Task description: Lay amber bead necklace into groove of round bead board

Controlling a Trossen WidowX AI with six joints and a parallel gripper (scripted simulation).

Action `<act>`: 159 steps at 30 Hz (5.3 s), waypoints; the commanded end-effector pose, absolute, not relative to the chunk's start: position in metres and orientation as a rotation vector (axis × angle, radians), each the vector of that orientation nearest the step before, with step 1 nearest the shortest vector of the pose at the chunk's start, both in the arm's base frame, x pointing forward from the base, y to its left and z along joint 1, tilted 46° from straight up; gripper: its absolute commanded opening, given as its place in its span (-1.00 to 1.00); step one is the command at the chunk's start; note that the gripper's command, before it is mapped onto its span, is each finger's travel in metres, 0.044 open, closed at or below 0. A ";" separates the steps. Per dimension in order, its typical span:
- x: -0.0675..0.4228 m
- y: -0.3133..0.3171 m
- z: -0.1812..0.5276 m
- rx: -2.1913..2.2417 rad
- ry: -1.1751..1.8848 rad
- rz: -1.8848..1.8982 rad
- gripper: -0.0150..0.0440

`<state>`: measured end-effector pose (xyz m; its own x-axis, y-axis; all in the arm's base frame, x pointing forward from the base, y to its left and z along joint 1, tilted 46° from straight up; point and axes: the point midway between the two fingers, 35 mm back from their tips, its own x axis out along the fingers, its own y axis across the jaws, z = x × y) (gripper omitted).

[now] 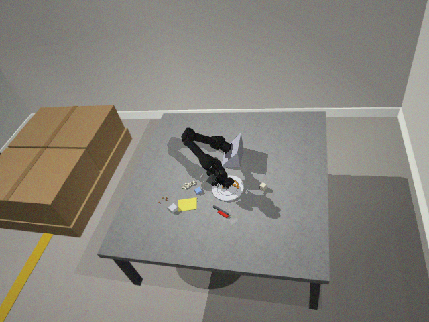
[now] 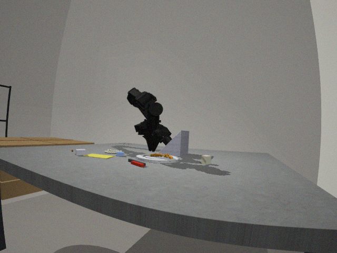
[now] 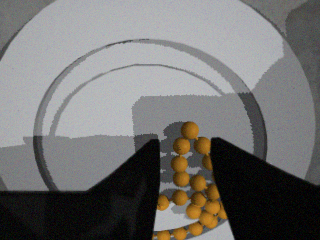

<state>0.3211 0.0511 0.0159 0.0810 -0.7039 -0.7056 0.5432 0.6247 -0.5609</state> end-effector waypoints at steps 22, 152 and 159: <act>0.321 0.036 0.004 -0.175 1.162 -0.944 -0.24; 0.304 0.010 0.024 -0.185 1.163 -0.947 -0.49; 0.304 0.010 0.024 -0.185 1.163 -0.947 -0.49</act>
